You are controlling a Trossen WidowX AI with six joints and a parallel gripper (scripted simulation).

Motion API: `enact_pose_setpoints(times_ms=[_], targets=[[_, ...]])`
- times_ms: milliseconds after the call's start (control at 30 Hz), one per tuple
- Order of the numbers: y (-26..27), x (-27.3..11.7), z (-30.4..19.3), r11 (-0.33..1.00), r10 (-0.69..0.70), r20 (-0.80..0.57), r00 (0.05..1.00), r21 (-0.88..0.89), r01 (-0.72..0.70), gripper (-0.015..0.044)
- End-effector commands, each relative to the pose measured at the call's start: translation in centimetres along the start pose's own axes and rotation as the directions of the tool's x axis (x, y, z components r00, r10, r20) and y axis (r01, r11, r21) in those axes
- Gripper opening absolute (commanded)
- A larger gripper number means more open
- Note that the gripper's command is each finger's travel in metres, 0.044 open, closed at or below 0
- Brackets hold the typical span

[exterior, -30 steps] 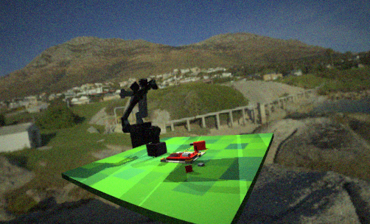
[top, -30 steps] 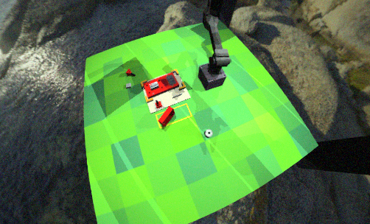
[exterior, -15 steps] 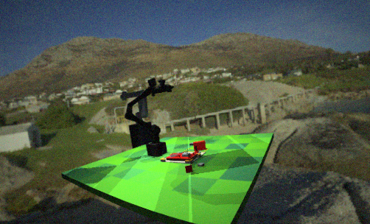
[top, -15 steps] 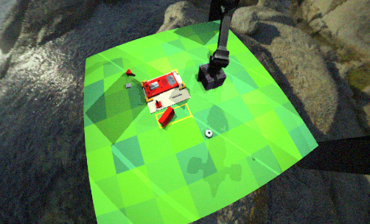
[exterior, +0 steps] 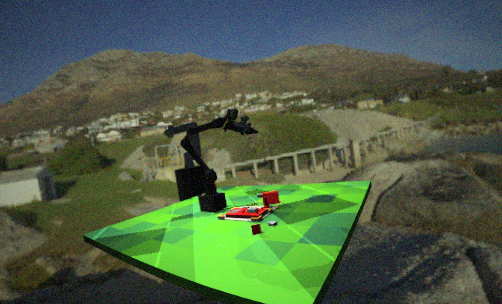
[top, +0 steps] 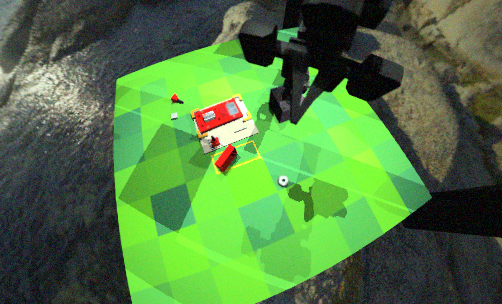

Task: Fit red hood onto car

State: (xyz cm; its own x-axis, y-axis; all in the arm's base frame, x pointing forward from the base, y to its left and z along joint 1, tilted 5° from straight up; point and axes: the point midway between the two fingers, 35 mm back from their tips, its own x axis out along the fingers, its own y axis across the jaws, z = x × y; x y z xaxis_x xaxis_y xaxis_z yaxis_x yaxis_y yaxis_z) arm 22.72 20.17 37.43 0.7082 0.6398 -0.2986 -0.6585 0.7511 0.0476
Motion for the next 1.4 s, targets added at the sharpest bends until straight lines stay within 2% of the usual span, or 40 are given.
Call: enact_pose_setpoints(times_ms=[0,267,467,900,1100,1367], targets=[[-2.1,2.9,-1.8,0.998,-0.06,-0.116,0.991,-0.019,0.058,0.0],[-7.3,8.4,-7.5,0.99,-0.14,-0.366,0.92,-0.061,0.126,0.0],[-9.9,10.3,-10.7,0.987,-0.158,-0.483,0.861,-0.07,0.141,0.0],[-18.0,12.4,-23.2,0.985,-0.107,-0.83,0.547,-0.016,0.169,0.0],[-20.5,11.8,-28.2,0.98,-0.021,-0.917,0.399,0.06,0.188,0.0],[-20.7,12.4,-30.2,0.979,-0.009,-0.923,0.384,0.07,0.192,0.0]])
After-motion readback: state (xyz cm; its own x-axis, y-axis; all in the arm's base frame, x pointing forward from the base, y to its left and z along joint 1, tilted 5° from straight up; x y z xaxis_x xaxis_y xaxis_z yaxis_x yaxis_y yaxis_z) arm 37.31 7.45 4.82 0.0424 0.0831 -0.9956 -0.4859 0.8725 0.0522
